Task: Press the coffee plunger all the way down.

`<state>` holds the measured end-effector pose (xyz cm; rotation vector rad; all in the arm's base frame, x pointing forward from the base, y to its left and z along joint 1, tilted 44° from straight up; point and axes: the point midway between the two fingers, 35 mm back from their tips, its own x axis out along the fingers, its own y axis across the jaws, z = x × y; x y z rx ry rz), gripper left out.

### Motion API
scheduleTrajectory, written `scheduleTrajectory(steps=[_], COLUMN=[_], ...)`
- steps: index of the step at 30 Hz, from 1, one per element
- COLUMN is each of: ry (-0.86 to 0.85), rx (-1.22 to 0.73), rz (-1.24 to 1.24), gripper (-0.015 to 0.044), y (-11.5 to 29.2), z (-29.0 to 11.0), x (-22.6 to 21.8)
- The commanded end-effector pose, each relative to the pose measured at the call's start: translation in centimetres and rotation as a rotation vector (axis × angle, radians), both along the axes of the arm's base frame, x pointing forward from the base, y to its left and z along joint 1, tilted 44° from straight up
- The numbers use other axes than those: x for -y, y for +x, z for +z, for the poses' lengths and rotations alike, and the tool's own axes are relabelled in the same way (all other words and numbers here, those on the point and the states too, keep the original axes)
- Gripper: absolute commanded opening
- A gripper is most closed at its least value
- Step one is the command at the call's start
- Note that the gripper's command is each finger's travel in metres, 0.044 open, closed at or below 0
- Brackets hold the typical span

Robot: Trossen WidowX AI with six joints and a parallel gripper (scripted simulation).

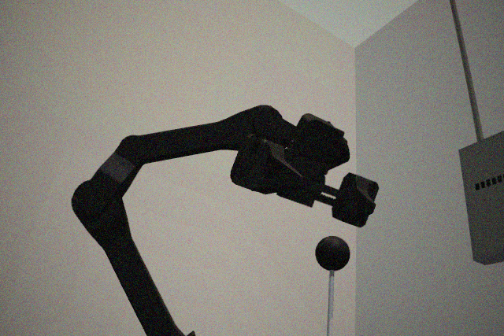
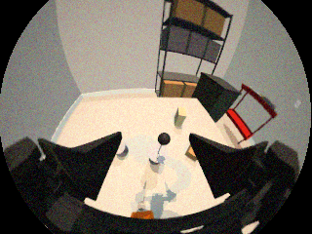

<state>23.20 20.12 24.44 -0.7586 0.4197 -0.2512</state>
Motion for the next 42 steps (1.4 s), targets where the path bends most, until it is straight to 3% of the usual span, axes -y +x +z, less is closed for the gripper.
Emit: scheduleTrajectory(steps=[1,9,42], ry=[0.047,0.047,0.047], rx=[0.089,0.097,0.101], rz=[-0.038,-0.041,-0.043], gripper=[0.044,0.044,0.044], y=[0.5,0.9,4.4], z=[0.9,-2.4,-3.2], x=[1.9,5.2,6.9])
